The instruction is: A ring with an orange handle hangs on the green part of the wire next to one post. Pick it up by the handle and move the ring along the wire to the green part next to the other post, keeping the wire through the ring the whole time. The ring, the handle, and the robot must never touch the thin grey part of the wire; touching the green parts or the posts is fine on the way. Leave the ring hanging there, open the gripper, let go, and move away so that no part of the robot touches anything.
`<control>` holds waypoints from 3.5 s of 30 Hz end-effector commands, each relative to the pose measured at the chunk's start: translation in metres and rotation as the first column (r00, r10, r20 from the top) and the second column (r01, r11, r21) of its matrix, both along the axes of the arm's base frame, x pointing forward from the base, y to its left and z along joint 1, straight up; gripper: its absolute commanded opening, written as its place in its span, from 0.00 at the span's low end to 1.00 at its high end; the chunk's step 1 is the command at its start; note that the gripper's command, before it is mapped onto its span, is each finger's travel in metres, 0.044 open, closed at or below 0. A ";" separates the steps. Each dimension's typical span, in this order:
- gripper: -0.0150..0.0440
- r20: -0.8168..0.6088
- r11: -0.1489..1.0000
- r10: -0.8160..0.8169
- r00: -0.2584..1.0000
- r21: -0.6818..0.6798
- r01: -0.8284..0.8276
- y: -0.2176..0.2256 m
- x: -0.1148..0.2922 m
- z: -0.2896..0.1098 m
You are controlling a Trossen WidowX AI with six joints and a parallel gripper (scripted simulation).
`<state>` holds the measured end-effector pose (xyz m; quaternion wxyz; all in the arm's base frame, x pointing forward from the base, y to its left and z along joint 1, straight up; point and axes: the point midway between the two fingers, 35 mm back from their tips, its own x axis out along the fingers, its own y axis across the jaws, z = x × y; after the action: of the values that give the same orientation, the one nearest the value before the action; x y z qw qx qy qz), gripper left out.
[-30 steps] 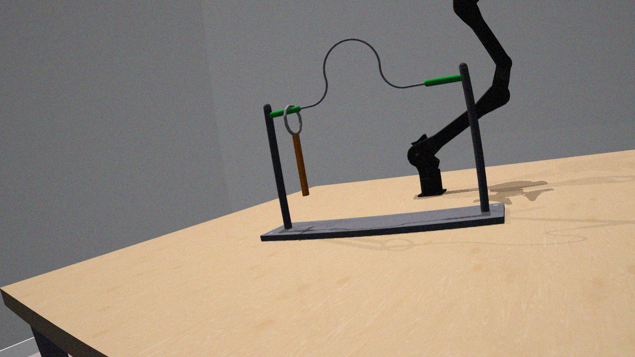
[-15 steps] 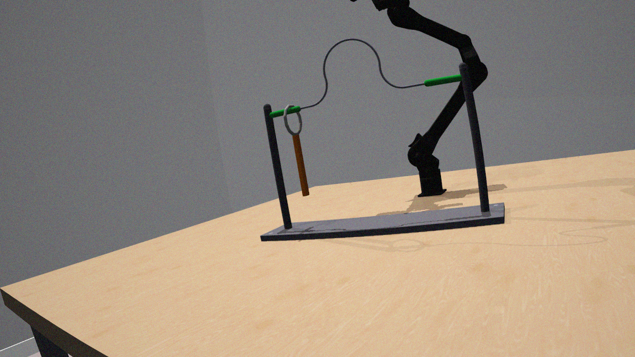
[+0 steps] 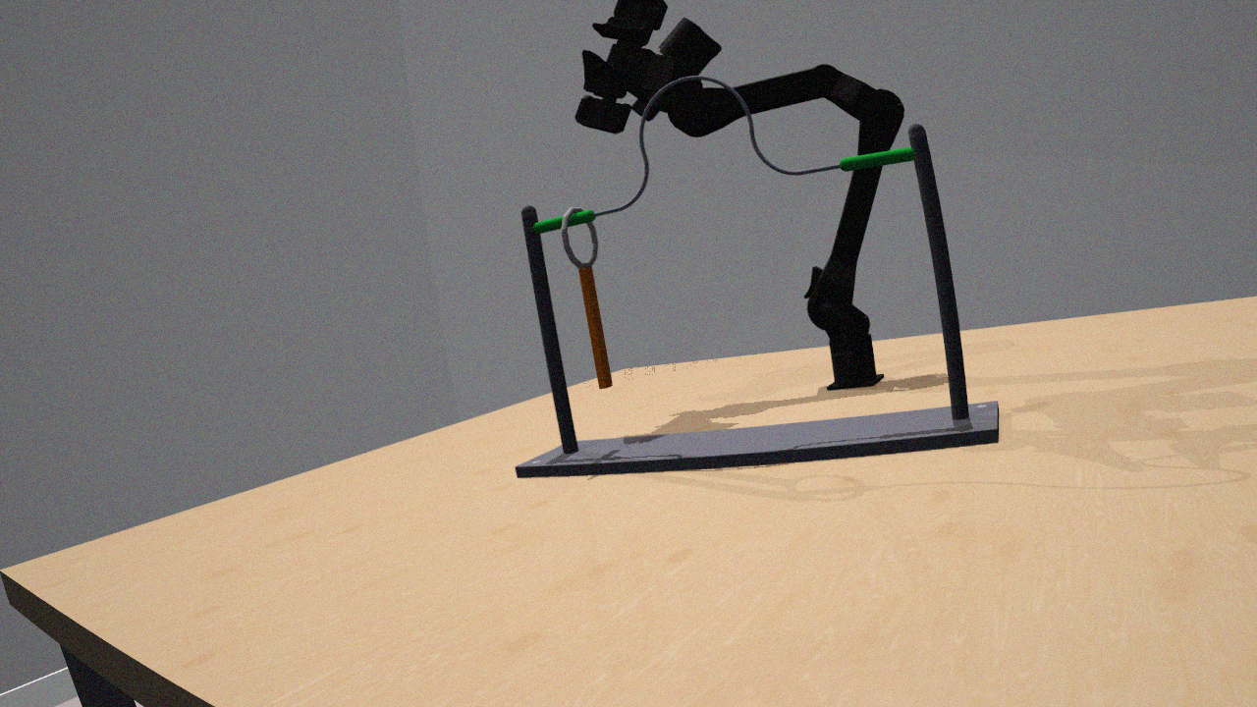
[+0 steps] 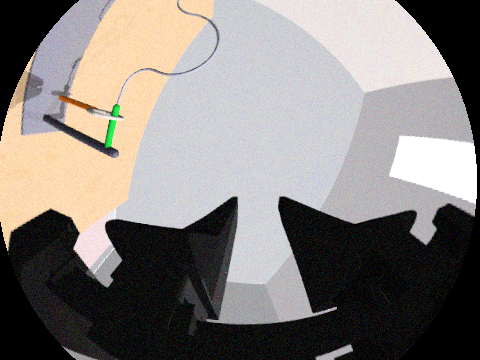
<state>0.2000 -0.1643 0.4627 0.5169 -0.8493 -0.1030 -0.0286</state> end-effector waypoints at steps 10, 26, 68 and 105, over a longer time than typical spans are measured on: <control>0.53 -0.127 0.690 0.107 0.986 0.724 0.019 -0.082 0.032 -0.181; 0.53 -0.152 -0.261 0.270 0.951 0.939 0.224 -0.024 0.015 -0.387; 0.53 -0.140 -0.409 0.290 0.947 0.876 0.255 0.001 0.068 -0.360; 0.53 -0.135 -0.409 0.289 0.948 0.877 0.250 0.006 0.125 -0.363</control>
<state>0.3181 -0.1590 0.1013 0.9982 -0.0135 0.0373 0.0457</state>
